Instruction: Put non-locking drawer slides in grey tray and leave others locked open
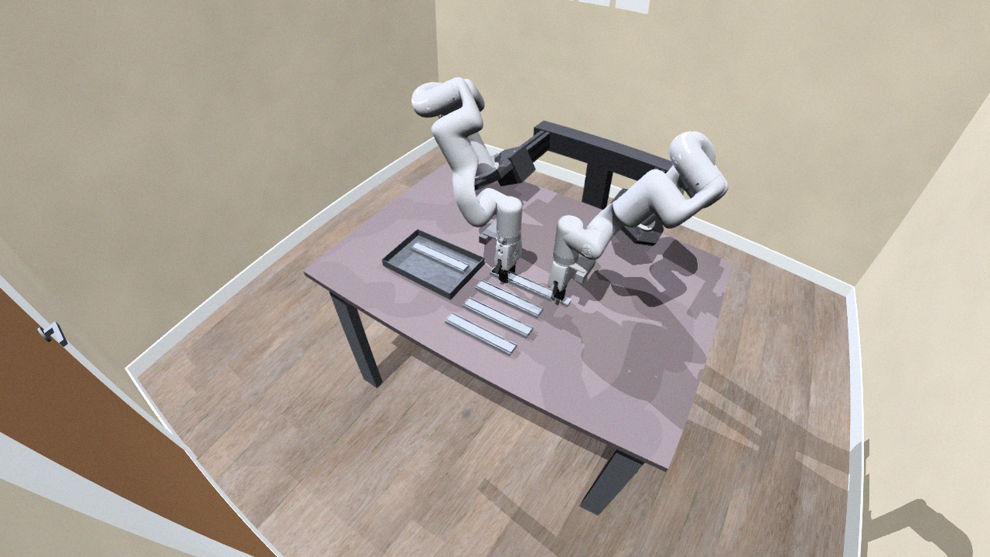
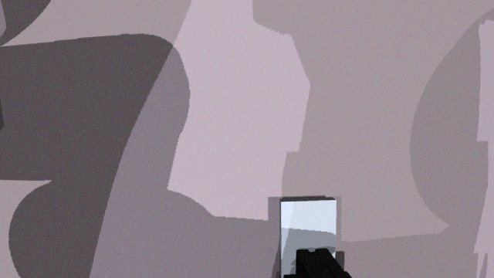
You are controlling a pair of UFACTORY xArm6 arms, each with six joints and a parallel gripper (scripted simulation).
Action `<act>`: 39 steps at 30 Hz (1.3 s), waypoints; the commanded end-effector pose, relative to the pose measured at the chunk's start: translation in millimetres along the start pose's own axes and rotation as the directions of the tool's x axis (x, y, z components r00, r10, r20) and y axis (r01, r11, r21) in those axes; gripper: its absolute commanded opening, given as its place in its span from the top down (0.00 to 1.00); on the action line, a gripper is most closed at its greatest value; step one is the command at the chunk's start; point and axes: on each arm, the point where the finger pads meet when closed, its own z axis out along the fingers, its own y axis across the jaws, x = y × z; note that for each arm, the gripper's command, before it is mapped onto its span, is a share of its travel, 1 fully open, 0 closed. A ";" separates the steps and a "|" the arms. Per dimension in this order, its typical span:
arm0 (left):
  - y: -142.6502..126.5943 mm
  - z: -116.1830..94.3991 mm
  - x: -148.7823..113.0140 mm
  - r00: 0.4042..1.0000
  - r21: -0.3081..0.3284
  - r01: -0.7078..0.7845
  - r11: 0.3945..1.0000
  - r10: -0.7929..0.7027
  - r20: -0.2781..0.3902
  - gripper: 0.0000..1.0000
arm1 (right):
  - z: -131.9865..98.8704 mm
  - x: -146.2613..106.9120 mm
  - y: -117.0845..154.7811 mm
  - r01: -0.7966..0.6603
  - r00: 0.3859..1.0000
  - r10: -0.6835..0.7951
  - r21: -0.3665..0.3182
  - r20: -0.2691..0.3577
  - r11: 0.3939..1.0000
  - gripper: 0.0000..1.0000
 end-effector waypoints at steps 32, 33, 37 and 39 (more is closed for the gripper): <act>0.3 -0.6 77.7 1.000 -0.002 0.000 1.000 0.000 0.001 1.00 | -1.0 -0.8 -1.1 -0.001 1.000 0.001 0.002 0.002 1.000 1.00; 0.3 -0.6 79.1 1.000 -0.002 0.000 1.000 0.000 0.001 1.00 | -1.1 -0.8 -1.1 -0.001 1.000 0.001 0.002 0.002 1.000 1.00; 0.3 -0.5 83.8 1.000 -0.002 0.000 1.000 0.000 0.000 1.00 | -1.1 -0.8 -1.1 -0.001 1.000 0.001 0.002 0.002 1.000 1.00; 0.3 -0.5 85.5 1.000 -0.002 0.000 1.000 0.000 0.000 1.00 | -1.1 -0.8 -1.1 -0.001 1.000 0.001 0.002 0.002 1.000 1.00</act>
